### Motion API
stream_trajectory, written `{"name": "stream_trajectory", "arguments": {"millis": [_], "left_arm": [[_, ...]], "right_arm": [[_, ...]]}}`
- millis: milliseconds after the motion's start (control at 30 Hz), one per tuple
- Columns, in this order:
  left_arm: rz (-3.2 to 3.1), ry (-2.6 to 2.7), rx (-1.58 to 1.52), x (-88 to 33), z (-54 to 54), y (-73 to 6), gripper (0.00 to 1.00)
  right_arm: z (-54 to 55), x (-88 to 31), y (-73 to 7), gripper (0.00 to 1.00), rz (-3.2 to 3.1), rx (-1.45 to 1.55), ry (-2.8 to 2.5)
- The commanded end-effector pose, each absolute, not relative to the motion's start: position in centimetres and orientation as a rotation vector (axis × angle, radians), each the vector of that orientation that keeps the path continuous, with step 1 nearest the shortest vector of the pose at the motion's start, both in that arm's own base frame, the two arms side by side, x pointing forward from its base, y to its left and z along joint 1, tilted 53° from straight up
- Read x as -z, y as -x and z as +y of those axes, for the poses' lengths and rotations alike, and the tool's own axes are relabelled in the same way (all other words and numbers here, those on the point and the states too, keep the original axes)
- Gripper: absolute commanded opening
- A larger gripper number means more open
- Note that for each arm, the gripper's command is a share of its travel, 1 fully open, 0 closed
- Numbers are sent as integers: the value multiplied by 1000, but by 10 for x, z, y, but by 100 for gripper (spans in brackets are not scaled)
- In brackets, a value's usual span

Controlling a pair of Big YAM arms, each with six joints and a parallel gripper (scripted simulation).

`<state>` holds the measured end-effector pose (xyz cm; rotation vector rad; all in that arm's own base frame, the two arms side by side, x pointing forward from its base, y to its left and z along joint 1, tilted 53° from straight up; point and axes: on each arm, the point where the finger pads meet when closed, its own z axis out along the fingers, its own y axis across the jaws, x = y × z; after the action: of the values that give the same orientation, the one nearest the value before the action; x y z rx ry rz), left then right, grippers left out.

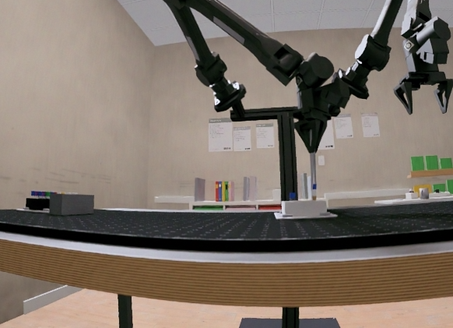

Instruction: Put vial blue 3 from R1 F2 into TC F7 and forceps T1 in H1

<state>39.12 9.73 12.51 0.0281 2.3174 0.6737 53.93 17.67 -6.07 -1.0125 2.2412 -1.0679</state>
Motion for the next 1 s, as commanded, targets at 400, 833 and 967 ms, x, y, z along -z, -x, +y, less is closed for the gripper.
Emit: {"name": "stream_trajectory", "arguments": {"millis": [400,833,967], "left_arm": [[2304,-33,-675,-129,97,-393,100],[2304,-33,-675,-129,97,-393,100],[2304,-33,-675,-129,97,-393,100]], "right_arm": [[166,67,-549,9,2253,1075,1000],[165,68,-551,9,2252,1075,999],[164,68,-551,9,2253,1075,999]]}}
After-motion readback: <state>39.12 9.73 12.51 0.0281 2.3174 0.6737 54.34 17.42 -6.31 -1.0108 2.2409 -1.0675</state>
